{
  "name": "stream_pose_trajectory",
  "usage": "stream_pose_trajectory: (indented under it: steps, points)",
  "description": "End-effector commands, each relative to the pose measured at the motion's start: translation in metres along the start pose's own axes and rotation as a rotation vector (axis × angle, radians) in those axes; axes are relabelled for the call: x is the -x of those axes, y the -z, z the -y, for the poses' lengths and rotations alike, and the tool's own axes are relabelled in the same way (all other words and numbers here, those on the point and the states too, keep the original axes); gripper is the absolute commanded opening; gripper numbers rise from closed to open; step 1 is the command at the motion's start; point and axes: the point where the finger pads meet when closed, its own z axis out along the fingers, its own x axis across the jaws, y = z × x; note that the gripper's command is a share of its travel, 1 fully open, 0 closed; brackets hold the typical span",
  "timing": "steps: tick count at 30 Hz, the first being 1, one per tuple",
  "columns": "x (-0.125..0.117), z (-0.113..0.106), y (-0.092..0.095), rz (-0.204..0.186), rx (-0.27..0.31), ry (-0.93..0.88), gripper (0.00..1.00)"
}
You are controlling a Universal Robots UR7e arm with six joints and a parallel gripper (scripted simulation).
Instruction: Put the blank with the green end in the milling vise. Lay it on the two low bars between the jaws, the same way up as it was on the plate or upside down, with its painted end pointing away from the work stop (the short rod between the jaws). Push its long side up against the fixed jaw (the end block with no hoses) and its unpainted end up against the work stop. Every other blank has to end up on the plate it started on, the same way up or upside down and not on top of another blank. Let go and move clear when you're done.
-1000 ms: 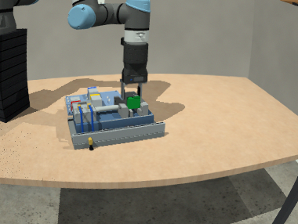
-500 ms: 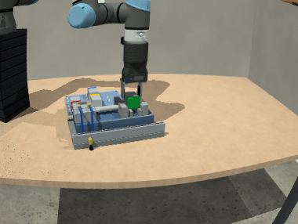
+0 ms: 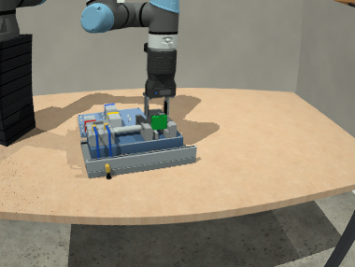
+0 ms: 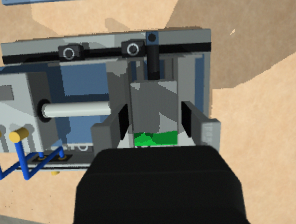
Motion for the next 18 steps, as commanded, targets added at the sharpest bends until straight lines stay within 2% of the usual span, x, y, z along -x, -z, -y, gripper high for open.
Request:
stream_pose_trajectory:
  steps: [1, 18]
  points:
    - [-0.0005, -0.0004, 0.002, -0.001, 0.001, 0.0, 1.0]
    - [-0.0005, -0.0004, 0.0049, -0.001, 0.001, 0.0, 1.0]
